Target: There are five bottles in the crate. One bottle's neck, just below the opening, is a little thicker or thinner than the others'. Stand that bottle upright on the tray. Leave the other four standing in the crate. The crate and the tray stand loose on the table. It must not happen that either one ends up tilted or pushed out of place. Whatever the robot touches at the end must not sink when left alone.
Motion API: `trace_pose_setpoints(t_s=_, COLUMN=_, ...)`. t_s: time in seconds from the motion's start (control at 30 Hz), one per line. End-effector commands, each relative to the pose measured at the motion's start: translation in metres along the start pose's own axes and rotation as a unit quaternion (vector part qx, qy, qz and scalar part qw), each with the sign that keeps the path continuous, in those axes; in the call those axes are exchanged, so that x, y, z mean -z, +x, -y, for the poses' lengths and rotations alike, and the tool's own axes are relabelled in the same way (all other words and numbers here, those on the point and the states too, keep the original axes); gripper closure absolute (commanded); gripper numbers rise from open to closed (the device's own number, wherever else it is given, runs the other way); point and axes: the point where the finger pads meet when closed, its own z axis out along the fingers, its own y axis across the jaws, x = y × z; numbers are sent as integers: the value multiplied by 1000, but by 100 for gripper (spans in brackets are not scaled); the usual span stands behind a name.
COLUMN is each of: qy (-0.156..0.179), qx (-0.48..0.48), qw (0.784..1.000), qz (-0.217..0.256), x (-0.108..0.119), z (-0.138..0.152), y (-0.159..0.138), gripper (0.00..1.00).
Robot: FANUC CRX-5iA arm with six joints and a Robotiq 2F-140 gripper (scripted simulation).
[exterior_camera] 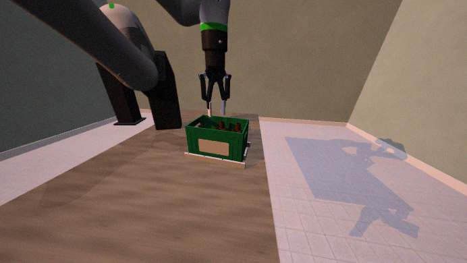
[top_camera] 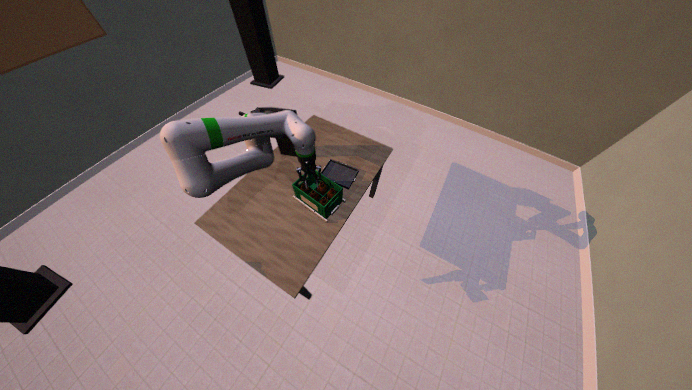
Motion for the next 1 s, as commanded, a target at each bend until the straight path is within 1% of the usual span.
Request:
trace_pose_setpoints(t_s=0.0, qy=1, qx=0, qw=1000, qz=0, x=0, z=0, y=0, gripper=56)
trace_pose_setpoints(t_s=0.97, qy=1, qx=0, qw=1000, qz=0, x=-3, z=1, y=0, gripper=56)
